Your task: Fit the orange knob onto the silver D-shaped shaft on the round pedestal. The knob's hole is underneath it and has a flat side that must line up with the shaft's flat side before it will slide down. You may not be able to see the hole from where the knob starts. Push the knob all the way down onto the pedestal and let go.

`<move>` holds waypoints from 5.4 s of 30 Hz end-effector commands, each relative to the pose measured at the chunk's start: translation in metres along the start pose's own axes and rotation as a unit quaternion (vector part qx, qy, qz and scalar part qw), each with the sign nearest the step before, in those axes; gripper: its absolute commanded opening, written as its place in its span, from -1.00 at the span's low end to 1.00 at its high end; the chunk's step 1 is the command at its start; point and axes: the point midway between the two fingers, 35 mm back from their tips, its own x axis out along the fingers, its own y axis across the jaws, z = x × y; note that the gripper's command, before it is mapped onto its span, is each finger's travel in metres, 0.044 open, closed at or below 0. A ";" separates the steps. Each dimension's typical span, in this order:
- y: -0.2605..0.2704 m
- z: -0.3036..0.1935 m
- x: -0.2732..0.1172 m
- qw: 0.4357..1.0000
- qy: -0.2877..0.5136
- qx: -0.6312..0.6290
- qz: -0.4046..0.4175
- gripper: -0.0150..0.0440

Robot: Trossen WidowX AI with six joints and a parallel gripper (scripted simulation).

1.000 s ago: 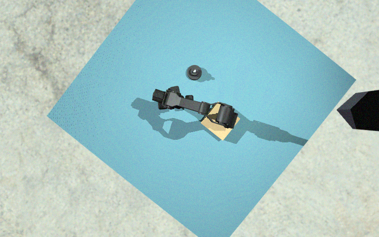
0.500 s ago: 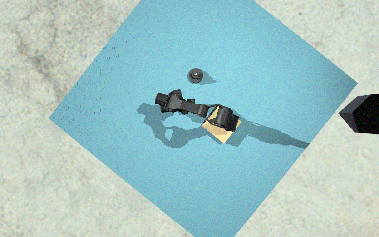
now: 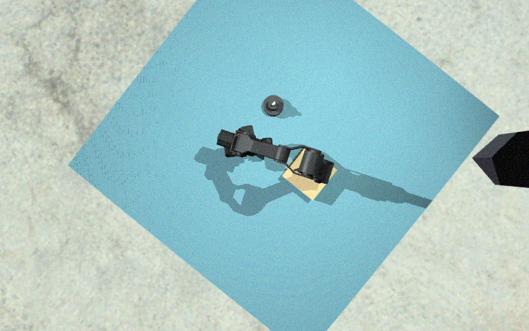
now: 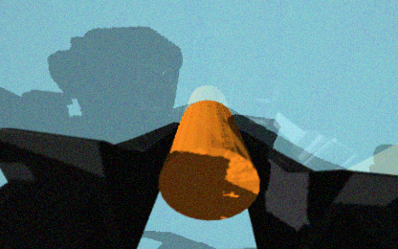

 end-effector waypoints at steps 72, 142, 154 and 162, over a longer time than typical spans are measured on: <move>-0.009 0.054 -0.129 1.000 -0.005 0.004 0.001 -0.49; -0.111 0.174 -0.090 0.977 -0.012 0.211 -0.003 -0.49; -0.109 0.172 -0.089 0.932 -0.012 0.362 -0.001 -0.49; -0.111 0.171 -0.089 0.896 -0.012 0.443 0.000 -0.49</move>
